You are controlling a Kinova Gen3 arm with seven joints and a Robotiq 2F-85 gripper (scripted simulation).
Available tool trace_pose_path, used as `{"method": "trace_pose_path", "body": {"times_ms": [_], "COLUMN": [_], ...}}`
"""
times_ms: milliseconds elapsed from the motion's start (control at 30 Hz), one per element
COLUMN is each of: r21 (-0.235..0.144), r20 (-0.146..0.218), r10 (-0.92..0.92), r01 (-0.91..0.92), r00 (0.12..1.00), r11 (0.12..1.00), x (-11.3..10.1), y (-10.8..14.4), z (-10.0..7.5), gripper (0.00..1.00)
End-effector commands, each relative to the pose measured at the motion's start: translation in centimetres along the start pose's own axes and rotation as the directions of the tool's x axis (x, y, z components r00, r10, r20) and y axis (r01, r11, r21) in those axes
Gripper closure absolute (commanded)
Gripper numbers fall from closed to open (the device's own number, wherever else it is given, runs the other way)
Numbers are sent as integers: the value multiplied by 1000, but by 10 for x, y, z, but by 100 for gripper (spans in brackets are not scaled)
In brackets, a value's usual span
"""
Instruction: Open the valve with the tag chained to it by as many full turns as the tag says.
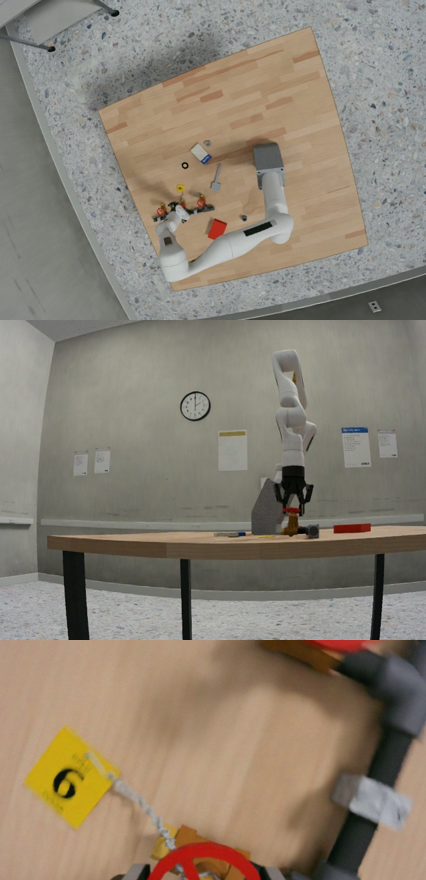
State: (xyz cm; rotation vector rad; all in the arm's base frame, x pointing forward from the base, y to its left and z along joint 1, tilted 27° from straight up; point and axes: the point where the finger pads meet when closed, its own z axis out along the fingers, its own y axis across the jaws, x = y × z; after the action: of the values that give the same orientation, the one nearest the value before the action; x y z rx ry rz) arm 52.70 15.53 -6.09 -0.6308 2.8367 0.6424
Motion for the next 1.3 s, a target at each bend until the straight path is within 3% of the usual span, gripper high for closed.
{"method": "trace_pose_path", "body": {"times_ms": [0,200,600,1000,1267], "r21": [-10,-9,-4,-2,-1], "r20": [6,8,11,12,12], "r10": [-208,-396,-762,-879,-905], "r01": [208,396,762,879,905], "r00": [978,918,647,476,424], "r11": [978,918,647,476,424], "x": [-1,-1,-1,-1,-1], "y": [-1,-1,-1,-1,-1], "z": [-1,-1,-1,-1,-1], "gripper": [48,48,48,48,48]}}
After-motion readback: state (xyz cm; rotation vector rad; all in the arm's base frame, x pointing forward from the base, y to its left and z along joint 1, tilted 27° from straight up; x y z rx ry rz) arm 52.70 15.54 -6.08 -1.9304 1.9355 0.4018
